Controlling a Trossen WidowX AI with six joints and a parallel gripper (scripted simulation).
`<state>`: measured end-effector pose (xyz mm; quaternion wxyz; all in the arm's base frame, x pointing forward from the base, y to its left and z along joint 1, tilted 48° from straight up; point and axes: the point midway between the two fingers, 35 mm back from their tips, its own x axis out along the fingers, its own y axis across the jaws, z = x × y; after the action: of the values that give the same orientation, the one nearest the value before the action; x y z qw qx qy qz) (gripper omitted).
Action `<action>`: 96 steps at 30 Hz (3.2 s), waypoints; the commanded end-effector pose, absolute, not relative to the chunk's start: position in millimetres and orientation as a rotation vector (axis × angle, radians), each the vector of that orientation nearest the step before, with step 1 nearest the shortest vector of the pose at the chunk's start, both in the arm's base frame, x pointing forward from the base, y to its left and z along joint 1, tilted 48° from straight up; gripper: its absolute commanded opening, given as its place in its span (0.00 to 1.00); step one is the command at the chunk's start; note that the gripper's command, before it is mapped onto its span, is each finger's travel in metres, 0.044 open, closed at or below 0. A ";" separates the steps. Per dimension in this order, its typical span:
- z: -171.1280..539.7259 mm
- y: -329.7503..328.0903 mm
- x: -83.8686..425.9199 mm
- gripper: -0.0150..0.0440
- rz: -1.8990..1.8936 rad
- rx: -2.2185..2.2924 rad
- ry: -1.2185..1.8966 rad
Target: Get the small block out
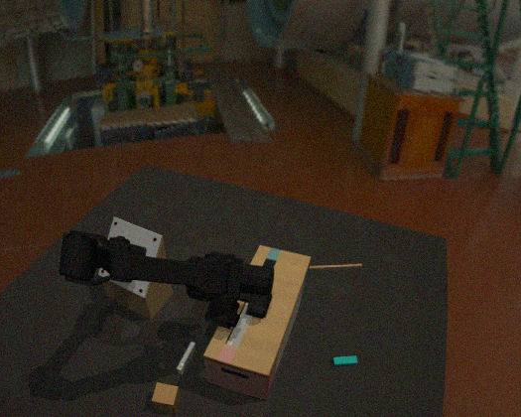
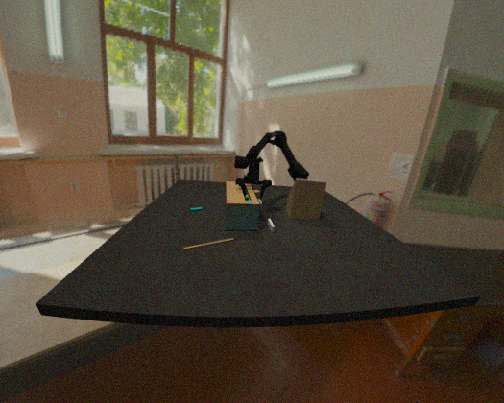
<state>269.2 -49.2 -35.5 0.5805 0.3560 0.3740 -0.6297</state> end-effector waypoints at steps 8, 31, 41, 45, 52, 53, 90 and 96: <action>-57.0 -30.5 268.3 0.93 -1.473 0.837 0.876; -100.9 10.7 267.9 0.93 -1.471 0.840 0.877; -119.6 28.4 267.7 0.93 -1.470 0.842 0.878; -126.9 35.3 267.7 0.93 -1.470 0.842 0.878; -134.8 42.8 267.6 0.93 -1.470 0.843 0.878; -134.8 42.8 267.6 0.93 -1.470 0.843 0.878; -105.2 113.7 247.8 0.74 -0.007 -1.018 1.560; -106.1 115.9 244.9 0.74 0.267 -1.346 1.570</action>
<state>256.1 114.2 -101.9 0.6793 -0.2597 0.6695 -0.1510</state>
